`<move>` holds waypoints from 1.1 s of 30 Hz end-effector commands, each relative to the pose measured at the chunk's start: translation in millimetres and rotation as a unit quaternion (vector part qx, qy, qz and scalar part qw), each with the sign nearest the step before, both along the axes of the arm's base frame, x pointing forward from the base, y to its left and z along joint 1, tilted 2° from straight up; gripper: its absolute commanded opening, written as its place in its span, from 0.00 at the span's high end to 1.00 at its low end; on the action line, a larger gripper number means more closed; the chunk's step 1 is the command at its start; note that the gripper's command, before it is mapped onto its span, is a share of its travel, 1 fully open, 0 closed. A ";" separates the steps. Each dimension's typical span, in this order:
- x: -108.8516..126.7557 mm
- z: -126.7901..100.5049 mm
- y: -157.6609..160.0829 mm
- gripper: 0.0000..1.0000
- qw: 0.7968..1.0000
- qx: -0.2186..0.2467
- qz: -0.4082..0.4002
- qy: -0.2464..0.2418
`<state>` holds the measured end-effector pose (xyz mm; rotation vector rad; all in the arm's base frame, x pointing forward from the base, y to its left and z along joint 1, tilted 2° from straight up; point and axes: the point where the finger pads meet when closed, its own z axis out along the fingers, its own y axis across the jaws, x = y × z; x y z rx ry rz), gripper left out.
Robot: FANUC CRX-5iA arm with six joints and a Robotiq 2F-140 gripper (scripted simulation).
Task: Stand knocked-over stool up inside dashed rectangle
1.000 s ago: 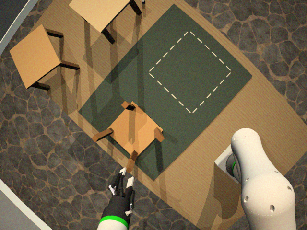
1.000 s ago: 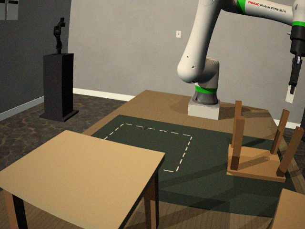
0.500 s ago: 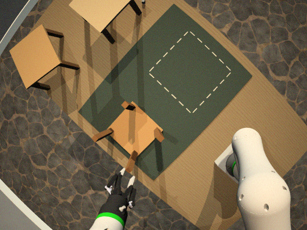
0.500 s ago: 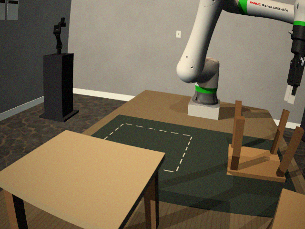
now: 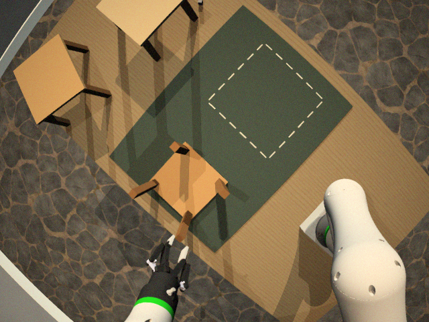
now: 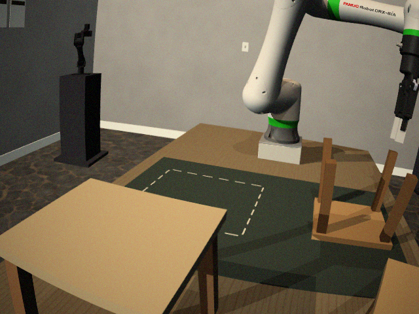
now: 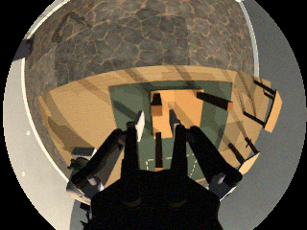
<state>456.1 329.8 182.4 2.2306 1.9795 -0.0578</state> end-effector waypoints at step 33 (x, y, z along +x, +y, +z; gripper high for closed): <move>2.7 -20.6 -2.6 0.61 1.000 0.001 0.000 -0.001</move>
